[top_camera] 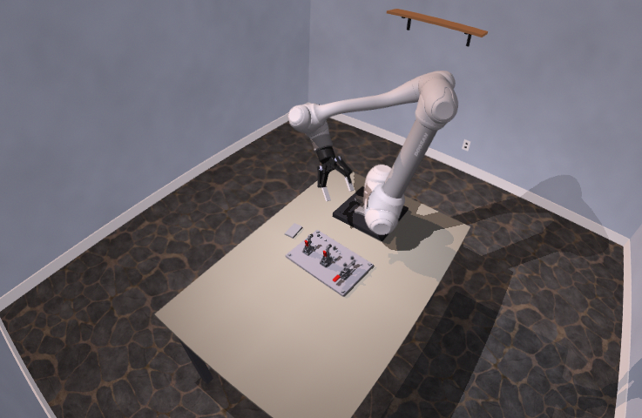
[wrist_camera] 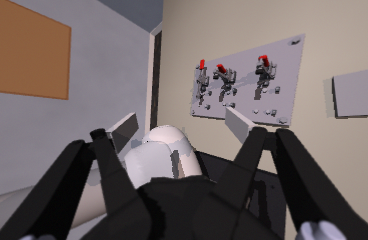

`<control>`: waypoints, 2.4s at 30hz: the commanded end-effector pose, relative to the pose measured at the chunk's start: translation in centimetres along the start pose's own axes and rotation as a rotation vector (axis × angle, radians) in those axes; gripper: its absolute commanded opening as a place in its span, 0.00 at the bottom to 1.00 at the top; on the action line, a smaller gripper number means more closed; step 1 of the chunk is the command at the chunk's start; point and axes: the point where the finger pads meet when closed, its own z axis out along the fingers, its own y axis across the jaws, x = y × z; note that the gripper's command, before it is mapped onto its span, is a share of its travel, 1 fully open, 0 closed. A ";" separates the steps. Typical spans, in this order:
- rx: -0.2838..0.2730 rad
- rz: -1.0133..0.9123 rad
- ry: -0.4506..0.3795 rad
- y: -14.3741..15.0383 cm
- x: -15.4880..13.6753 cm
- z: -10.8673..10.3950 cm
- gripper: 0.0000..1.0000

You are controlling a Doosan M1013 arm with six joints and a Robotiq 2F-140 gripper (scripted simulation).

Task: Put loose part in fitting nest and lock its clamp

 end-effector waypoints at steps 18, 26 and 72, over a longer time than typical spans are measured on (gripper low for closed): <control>-0.432 0.117 -0.358 7.4 -1.9 3.3 1.00; -0.687 0.070 -0.391 10.2 1.5 4.0 1.00; -0.808 0.018 -0.365 10.7 4.6 4.6 0.10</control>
